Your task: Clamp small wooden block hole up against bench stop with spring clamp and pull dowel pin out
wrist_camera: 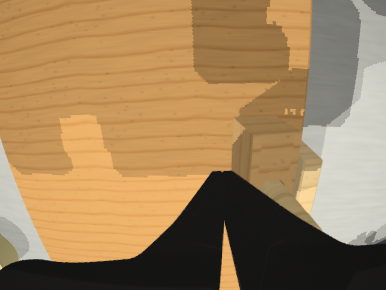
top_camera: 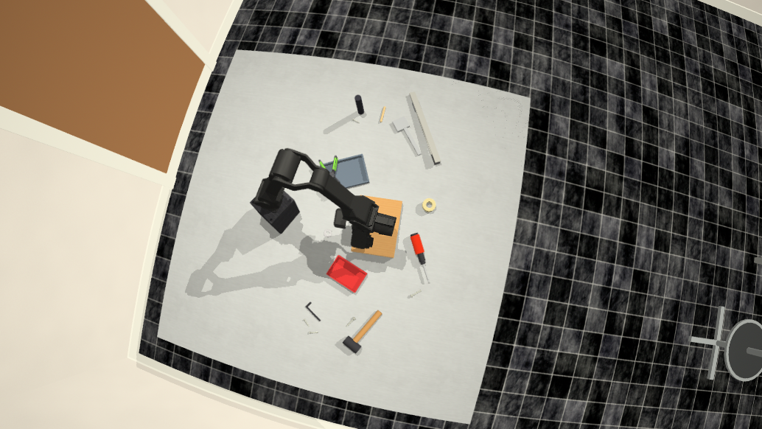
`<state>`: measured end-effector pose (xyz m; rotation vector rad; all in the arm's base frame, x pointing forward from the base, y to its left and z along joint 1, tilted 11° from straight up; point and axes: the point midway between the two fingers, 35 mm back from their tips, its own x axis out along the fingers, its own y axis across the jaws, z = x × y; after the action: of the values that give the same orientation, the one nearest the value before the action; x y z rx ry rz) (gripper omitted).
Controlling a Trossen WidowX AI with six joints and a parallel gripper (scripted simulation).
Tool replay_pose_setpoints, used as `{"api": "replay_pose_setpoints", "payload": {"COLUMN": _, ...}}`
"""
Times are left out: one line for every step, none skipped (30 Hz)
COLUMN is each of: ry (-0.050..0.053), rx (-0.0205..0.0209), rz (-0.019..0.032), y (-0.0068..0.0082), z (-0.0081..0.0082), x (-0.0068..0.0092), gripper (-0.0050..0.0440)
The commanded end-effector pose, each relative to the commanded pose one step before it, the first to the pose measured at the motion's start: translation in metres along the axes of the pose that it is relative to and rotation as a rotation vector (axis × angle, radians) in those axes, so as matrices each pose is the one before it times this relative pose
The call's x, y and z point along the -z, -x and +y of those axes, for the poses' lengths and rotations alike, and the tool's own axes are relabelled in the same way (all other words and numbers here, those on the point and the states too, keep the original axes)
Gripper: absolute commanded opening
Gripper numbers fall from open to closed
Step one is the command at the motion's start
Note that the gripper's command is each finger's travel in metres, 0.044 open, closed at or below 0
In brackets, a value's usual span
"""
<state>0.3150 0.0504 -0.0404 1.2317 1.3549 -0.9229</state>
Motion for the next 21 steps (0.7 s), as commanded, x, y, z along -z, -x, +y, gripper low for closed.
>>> {"api": "replay_pose_setpoints", "payload": {"ry": 0.004, "rx": -0.00139, "rz": -0.00216, "y": 0.00083, "z": -0.00918, "x": -0.00014, "gripper": 0.0}}
{"api": "replay_pose_setpoints", "payload": {"ry": 0.0, "rx": 0.0, "rz": 0.0, "y": 0.0, "z": -0.00168, "x": 0.0, "gripper": 0.0}}
{"api": "replay_pose_setpoints", "payload": {"ry": 0.0, "rx": 0.0, "rz": 0.0, "y": 0.0, "z": -0.00167, "x": 0.0, "gripper": 0.0}}
{"api": "replay_pose_setpoints", "payload": {"ry": 0.0, "rx": 0.0, "rz": 0.0, "y": -0.00002, "z": 0.00127, "x": 0.0, "gripper": 0.0}}
{"api": "replay_pose_setpoints", "payload": {"ry": 0.0, "rx": 0.0, "rz": 0.0, "y": -0.00008, "z": 0.0038, "x": 0.0, "gripper": 0.0}}
{"api": "replay_pose_setpoints", "payload": {"ry": 0.0, "rx": 0.0, "rz": 0.0, "y": -0.00017, "z": 0.00629, "x": 0.00002, "gripper": 0.0}}
{"api": "replay_pose_setpoints", "payload": {"ry": 0.0, "rx": 0.0, "rz": 0.0, "y": -0.00022, "z": 0.00624, "x": 0.00005, "gripper": 0.0}}
{"api": "replay_pose_setpoints", "payload": {"ry": 0.0, "rx": 0.0, "rz": 0.0, "y": -0.00016, "z": 0.00372, "x": 0.00004, "gripper": 0.0}}
{"api": "replay_pose_setpoints", "payload": {"ry": 0.0, "rx": 0.0, "rz": 0.0, "y": -0.00006, "z": 0.00123, "x": 0.00002, "gripper": 0.0}}
{"api": "replay_pose_setpoints", "payload": {"ry": 0.0, "rx": 0.0, "rz": 0.0, "y": 0.0, "z": 0.0, "x": 0.0, "gripper": 0.0}}
{"api": "replay_pose_setpoints", "payload": {"ry": 0.0, "rx": 0.0, "rz": 0.0, "y": 0.0, "z": 0.0, "x": 0.0, "gripper": 0.0}}
{"api": "replay_pose_setpoints", "payload": {"ry": 0.0, "rx": 0.0, "rz": 0.0, "y": 0.0, "z": 0.0, "x": 0.0, "gripper": 0.0}}
{"api": "replay_pose_setpoints", "payload": {"ry": 0.0028, "rx": -0.01656, "rz": 0.00064, "y": 0.00386, "z": -0.0014, "x": 0.00028, "gripper": 0.0}}
{"api": "replay_pose_setpoints", "payload": {"ry": 0.0, "rx": 0.0, "rz": 0.0, "y": 0.0, "z": 0.0, "x": 0.0, "gripper": 0.0}}
{"api": "replay_pose_setpoints", "payload": {"ry": 0.0, "rx": 0.0, "rz": 0.0, "y": 0.0, "z": 0.0, "x": 0.0, "gripper": 0.0}}
{"api": "replay_pose_setpoints", "payload": {"ry": 0.0, "rx": 0.0, "rz": 0.0, "y": 0.0, "z": 0.0, "x": 0.0, "gripper": 0.0}}
{"api": "replay_pose_setpoints", "payload": {"ry": 0.0, "rx": 0.0, "rz": 0.0, "y": 0.0, "z": 0.0, "x": 0.0, "gripper": 0.0}}
{"api": "replay_pose_setpoints", "payload": {"ry": 0.0, "rx": 0.0, "rz": 0.0, "y": 0.0, "z": 0.0, "x": 0.0, "gripper": 0.0}}
{"api": "replay_pose_setpoints", "payload": {"ry": 0.0, "rx": 0.0, "rz": 0.0, "y": 0.0, "z": 0.0, "x": 0.0, "gripper": 0.0}}
{"api": "replay_pose_setpoints", "payload": {"ry": 0.0, "rx": 0.0, "rz": 0.0, "y": 0.0, "z": 0.0, "x": 0.0, "gripper": 0.0}}
{"api": "replay_pose_setpoints", "payload": {"ry": 0.0, "rx": 0.00014, "rz": -0.00001, "y": 0.0005, "z": 0.00006, "x": -0.00001, "gripper": 0.0}}
